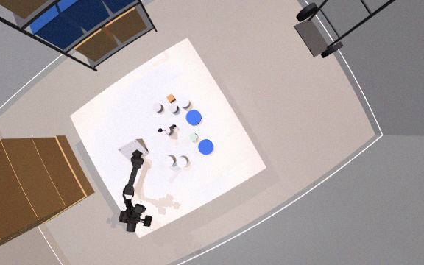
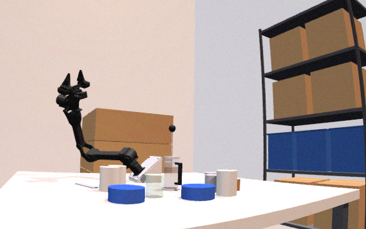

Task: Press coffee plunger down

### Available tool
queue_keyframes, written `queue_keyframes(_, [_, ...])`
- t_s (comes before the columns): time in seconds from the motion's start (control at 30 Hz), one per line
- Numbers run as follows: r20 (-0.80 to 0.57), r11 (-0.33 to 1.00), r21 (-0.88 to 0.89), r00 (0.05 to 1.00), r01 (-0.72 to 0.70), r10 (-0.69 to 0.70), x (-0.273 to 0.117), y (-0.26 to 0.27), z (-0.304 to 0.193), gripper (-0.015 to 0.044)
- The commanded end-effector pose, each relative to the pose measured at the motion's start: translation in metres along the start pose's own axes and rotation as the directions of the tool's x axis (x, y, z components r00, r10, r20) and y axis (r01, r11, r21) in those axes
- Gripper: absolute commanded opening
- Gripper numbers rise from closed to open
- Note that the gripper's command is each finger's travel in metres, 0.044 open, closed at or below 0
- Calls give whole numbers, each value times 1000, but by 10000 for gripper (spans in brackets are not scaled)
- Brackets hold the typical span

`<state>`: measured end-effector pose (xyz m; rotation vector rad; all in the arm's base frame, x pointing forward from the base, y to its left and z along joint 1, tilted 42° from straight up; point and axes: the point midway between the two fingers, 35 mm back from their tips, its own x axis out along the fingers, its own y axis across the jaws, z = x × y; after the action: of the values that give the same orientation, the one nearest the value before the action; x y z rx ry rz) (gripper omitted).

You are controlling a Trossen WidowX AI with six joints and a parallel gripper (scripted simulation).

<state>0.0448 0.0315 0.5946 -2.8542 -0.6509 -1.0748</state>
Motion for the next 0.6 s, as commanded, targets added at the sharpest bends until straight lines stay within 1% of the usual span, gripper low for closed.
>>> queue_keyframes(0.0, [8, 1000, -9, 1000, -2, 2, 2, 0, 2, 426])
queue_keyframes(0.03, [24, 1000, -26, 1000, -5, 6, 5, 1, 7, 440])
queue_keyframes(0.13, [112, 993, -119, 993, -10, 23, 21, 4, 35, 440])
queue_keyframes(0.2, [174, 985, -172, 985, 12, 18, 34, 3, 56, 440])
queue_keyframes(0.27, [248, 964, -266, 968, 32, 36, 45, 5, 80, 440])
queue_keyframes(0.4, [423, 866, -473, 904, 165, 59, 67, 1, 141, 440])
queue_keyframes(0.43, [456, 854, -481, 889, 200, 48, 70, -3, 154, 440])
queue_keyframes(0.57, [601, 698, -603, 795, 387, 79, 78, -10, 211, 440])
